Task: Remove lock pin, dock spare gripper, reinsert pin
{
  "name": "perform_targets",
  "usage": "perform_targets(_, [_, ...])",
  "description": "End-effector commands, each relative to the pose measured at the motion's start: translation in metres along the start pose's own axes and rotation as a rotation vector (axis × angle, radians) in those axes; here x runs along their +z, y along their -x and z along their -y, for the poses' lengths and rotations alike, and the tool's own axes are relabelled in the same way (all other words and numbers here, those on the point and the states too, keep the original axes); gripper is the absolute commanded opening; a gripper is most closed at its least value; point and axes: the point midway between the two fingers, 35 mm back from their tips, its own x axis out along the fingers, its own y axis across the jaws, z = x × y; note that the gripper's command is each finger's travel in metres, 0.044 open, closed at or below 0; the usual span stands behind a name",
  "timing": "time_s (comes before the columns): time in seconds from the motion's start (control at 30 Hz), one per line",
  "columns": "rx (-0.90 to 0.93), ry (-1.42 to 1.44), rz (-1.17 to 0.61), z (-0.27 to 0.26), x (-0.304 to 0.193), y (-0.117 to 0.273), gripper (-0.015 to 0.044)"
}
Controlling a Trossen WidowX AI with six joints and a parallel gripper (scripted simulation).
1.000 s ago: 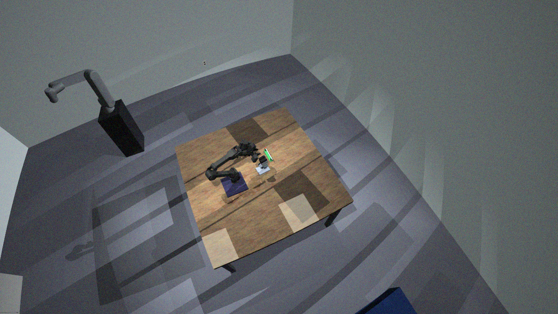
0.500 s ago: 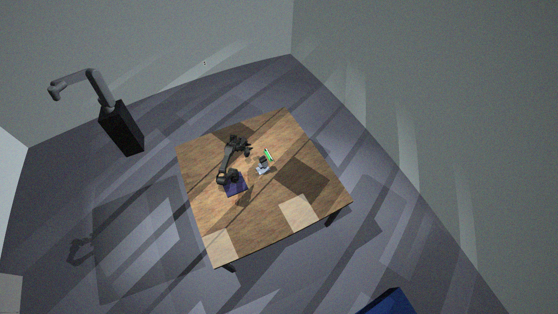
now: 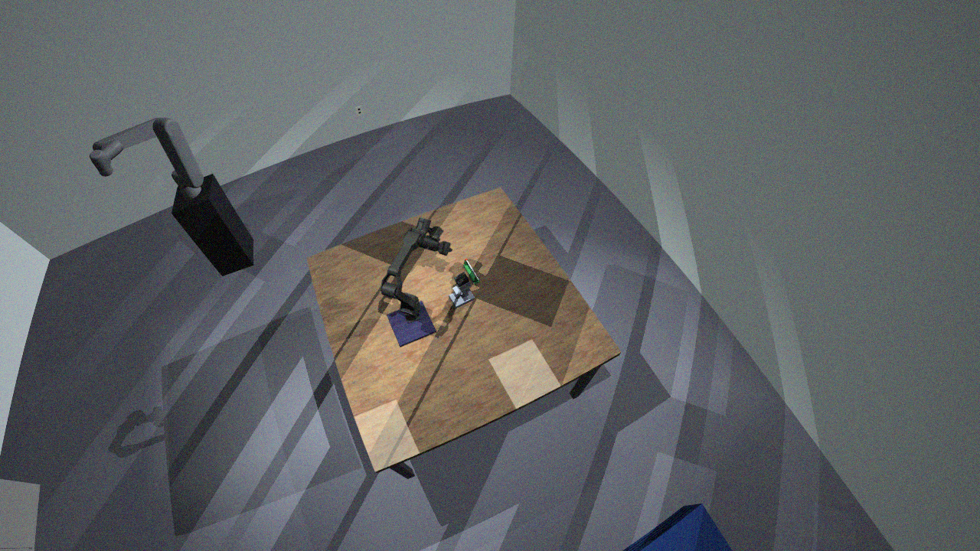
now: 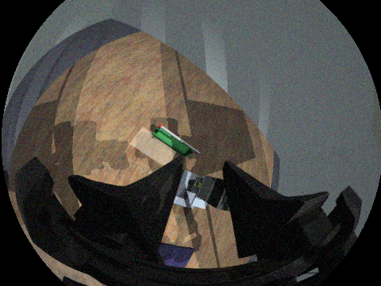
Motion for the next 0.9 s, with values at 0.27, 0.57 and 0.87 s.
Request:
perform_targets(0.27, [0.287, 0.625, -0.381, 0.007, 0.027, -0.094, 0.018])
perform_targets(0.57, [0.668, 0.948, -0.464, 0.008, 0.016, -0.159, 0.018])
perform_targets(0.87, [0.676, 0.954, -0.463, 0.008, 0.016, -0.16, 0.018])
